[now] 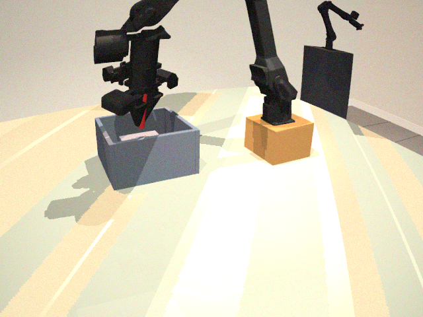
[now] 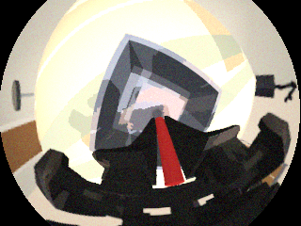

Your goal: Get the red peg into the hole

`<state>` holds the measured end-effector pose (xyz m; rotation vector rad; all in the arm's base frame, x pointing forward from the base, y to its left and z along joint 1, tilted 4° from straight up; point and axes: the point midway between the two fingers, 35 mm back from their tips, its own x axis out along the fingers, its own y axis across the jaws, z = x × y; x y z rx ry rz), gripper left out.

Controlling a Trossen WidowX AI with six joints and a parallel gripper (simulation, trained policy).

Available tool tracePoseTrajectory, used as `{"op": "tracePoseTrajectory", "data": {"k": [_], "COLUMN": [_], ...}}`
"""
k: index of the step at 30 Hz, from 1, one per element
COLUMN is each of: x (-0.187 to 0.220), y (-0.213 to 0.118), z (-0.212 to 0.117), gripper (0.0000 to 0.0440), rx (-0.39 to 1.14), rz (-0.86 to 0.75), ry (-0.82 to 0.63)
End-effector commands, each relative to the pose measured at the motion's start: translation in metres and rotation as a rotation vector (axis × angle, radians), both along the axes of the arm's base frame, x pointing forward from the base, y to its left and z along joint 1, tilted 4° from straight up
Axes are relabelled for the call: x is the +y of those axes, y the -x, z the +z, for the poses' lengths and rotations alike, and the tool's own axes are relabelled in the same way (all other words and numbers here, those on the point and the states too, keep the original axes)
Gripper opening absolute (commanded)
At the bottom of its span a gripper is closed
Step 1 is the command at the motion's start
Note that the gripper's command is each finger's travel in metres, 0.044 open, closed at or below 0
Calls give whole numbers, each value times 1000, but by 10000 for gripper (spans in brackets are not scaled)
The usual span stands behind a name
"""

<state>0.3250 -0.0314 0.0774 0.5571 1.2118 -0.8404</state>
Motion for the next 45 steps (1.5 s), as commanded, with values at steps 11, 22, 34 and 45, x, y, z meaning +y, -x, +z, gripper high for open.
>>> {"op": "tracePoseTrajectory", "data": {"k": [11, 22, 34, 45], "x": [-8, -16, -11, -3], "y": [-1, -25, -71, -93], "z": [-41, -31, -4, 11], "gripper": [143, 295, 440, 440], "rx": [82, 77, -2, -63], "rz": [99, 137, 166, 199], "ry": [-84, -124, -212, -243]}}
